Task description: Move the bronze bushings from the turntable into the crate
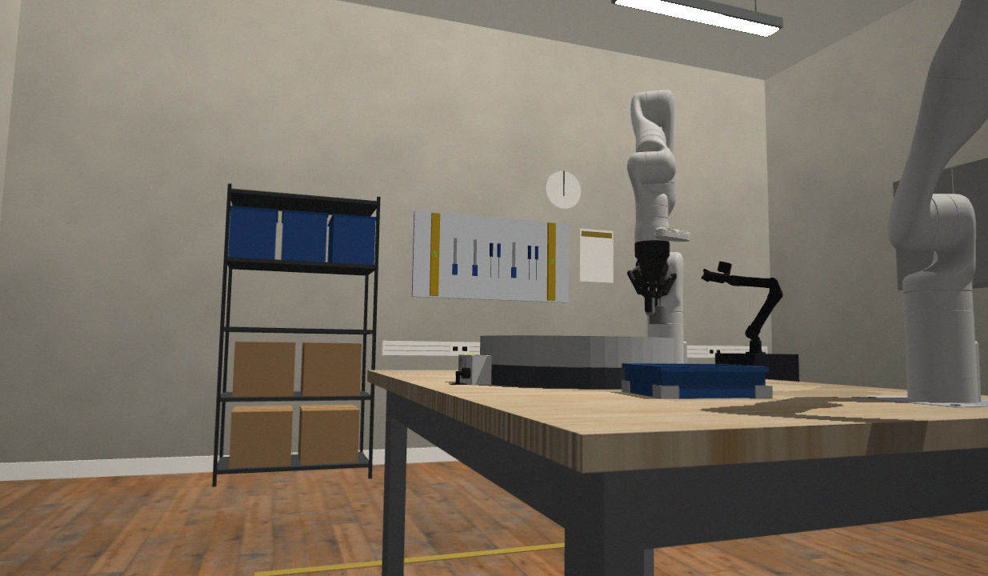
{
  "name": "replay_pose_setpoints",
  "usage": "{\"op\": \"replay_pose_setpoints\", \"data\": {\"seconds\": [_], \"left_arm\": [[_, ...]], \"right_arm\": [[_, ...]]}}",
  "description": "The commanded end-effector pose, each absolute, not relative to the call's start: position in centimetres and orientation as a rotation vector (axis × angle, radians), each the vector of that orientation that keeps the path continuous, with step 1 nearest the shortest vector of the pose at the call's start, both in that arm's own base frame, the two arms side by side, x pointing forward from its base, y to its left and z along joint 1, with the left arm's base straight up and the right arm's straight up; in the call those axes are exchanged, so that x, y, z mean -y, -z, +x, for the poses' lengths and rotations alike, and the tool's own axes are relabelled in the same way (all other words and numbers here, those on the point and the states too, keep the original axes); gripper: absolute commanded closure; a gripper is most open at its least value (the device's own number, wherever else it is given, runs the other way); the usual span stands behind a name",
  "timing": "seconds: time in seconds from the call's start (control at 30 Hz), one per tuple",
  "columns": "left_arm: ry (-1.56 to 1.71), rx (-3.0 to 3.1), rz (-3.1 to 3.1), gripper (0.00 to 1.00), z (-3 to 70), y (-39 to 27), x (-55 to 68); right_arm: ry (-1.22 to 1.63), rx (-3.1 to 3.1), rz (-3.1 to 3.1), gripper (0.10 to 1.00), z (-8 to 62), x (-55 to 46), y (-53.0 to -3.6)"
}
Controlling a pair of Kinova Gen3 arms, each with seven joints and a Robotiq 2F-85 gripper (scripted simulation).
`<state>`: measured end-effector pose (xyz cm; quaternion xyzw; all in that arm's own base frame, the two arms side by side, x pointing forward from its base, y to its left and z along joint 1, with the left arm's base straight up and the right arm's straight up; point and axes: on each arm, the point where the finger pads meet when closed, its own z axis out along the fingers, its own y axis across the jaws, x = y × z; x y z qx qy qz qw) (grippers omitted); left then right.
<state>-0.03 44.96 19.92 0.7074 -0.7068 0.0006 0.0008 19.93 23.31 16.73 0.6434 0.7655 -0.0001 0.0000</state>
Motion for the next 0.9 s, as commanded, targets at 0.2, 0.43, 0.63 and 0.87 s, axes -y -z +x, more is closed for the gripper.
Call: {"op": "replay_pose_setpoints", "data": {"seconds": [0.2,0.43,0.63,0.87], "left_arm": [[0.000,2.221,2.222,0.001,0.0,-20.0,-45.0],[0.000,2.221,2.222,0.001,0.0,-20.0,-45.0],[0.000,2.221,2.222,0.001,0.0,-20.0,-45.0],[0.000,2.221,2.222,0.001,0.0,-20.0,-45.0]], "right_arm": [[-0.002,-2.405,2.021,1.000,21.9,-22.6,-16.8],[-0.002,-2.405,2.021,1.000,24.1,-21.8,-16.8],[-0.002,-2.405,2.021,1.000,27.5,-20.6,-16.8],[-0.002,-2.405,2.021,1.000,31.9,-19.0,-16.8]]}}
